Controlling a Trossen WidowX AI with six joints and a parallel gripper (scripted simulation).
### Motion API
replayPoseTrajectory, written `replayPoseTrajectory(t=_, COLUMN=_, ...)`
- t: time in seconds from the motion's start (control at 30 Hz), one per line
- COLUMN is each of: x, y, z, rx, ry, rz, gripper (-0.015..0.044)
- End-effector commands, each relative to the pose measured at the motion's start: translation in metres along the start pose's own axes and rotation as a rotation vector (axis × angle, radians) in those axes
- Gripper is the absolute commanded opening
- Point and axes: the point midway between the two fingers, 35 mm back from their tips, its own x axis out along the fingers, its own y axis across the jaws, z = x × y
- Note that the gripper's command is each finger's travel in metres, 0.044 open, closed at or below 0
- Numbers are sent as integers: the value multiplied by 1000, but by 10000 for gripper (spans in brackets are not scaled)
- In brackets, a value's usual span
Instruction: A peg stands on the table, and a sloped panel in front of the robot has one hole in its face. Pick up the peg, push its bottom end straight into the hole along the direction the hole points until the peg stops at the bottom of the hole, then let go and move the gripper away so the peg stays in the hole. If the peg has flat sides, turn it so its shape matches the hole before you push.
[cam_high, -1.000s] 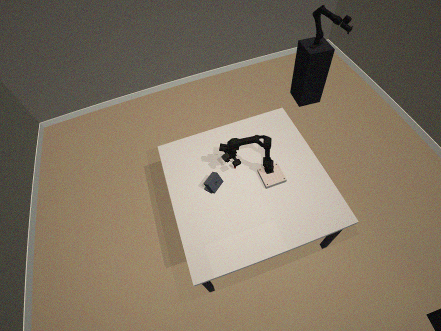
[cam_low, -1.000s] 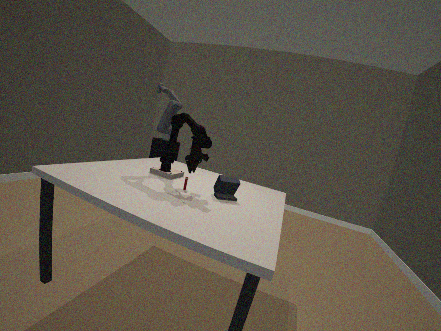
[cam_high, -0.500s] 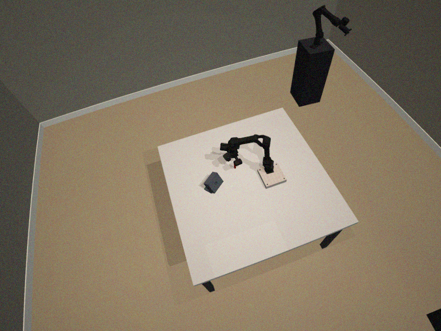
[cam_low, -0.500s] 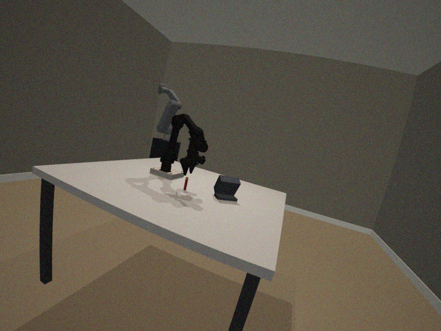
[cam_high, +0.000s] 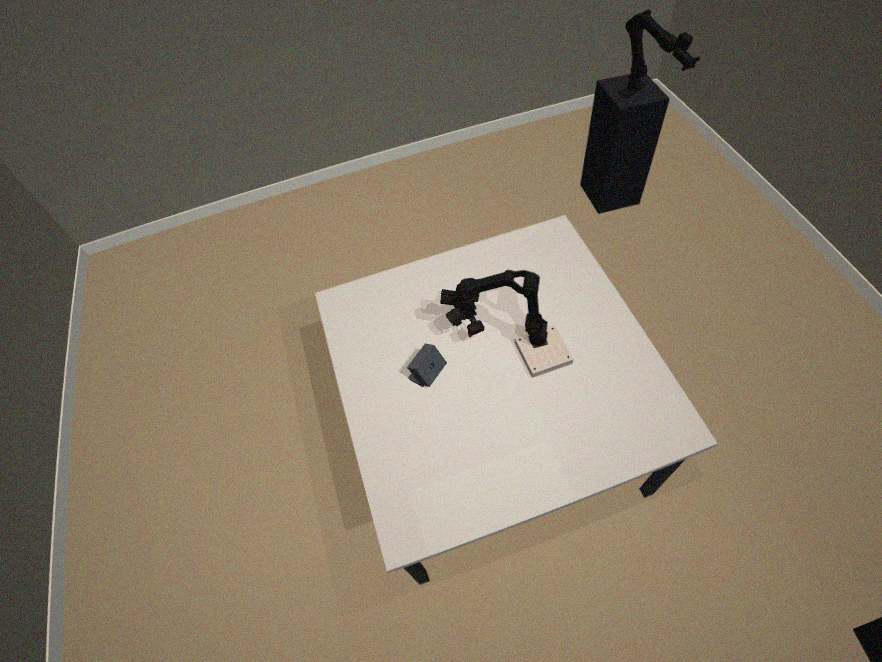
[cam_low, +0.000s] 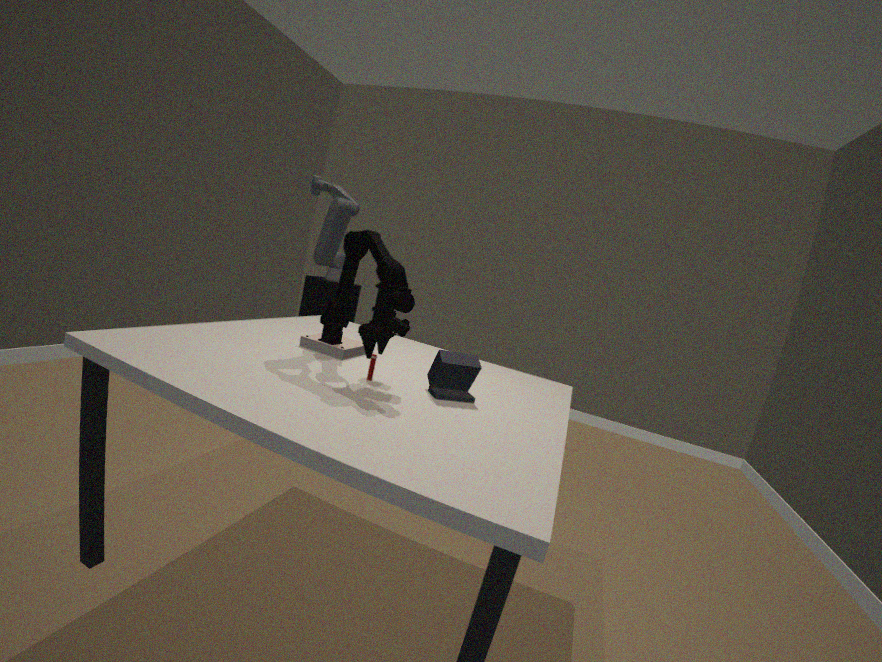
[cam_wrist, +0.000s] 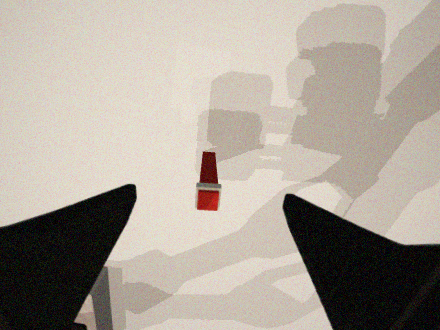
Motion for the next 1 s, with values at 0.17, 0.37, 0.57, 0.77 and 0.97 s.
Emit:
replayPoseTrajectory(t=0.17, x=16, y=1, z=-1, rx=6, ry=4, rz=7, gripper=440)
replayPoseTrajectory(t=0.37, x=26, y=2, z=-1, rx=6, ry=4, rz=7, gripper=440)
replayPoseTrajectory(t=0.57, x=35, y=2, z=-2, rx=6, ry=4, rz=7, gripper=440)
replayPoseTrajectory(t=0.77, x=36, y=2, z=-2, rx=1, ry=3, rz=2, gripper=414)
replayPoseTrajectory(t=0.97, x=36, y=2, z=-2, rx=1, ry=3, rz=2, gripper=256)
